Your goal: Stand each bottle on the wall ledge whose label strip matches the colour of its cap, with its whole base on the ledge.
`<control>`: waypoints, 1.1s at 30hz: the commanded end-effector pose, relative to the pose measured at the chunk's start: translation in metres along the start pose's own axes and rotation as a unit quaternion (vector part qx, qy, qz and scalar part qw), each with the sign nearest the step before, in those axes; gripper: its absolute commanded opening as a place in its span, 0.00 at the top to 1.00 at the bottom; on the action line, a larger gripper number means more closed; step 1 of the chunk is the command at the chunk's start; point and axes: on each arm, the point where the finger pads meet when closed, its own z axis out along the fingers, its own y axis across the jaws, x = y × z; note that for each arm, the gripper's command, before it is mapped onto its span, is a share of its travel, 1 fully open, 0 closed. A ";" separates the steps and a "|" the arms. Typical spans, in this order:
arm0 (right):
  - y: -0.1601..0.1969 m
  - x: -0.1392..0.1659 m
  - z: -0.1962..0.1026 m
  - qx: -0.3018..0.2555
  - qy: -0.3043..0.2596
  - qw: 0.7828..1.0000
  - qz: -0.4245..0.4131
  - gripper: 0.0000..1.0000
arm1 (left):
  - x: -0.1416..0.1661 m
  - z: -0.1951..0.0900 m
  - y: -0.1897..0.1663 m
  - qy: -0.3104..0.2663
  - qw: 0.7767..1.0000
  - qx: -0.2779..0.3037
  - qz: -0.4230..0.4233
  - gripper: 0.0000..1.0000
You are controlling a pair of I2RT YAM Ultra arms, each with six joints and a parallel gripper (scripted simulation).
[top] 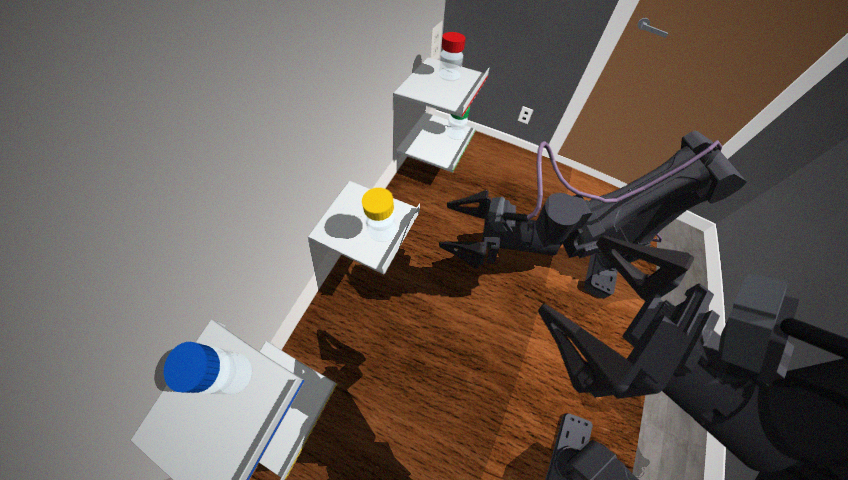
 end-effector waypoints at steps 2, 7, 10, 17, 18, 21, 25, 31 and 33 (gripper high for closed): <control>-0.040 -0.018 -0.020 0.014 0.018 1.000 -0.010 0.12 | -0.004 0.056 0.005 -0.050 0.997 -0.050 -0.011 0.00; -0.107 -0.073 -0.052 0.043 0.004 0.999 -0.001 0.12 | 0.026 0.118 0.006 -0.076 0.992 -0.100 -0.021 0.00; -0.145 -0.107 -0.075 0.064 -0.017 0.998 0.005 0.12 | 0.050 0.143 0.005 -0.078 0.989 -0.120 -0.023 0.00; -0.185 -0.137 -0.095 0.090 -0.034 0.995 0.011 0.12 | 0.076 0.160 0.003 -0.068 0.989 -0.131 -0.020 0.00; -0.191 -0.144 -0.099 0.095 -0.039 0.995 0.011 0.12 | 0.079 0.162 0.003 -0.065 0.989 -0.132 -0.019 0.00; -0.207 -0.156 -0.107 0.108 -0.047 0.993 0.011 0.12 | 0.089 0.166 0.000 -0.050 0.990 -0.127 -0.013 0.00; -0.224 -0.170 -0.116 0.125 -0.057 0.990 0.013 0.12 | 0.091 0.167 0.000 -0.048 0.991 -0.127 -0.012 0.00; -0.233 -0.179 -0.120 0.139 -0.070 0.988 0.012 0.12 | 0.091 0.167 0.000 -0.048 0.991 -0.127 -0.012 0.00; -0.233 -0.179 -0.120 0.139 -0.070 0.988 0.012 0.12 | 0.091 0.167 0.000 -0.048 0.991 -0.127 -0.012 0.00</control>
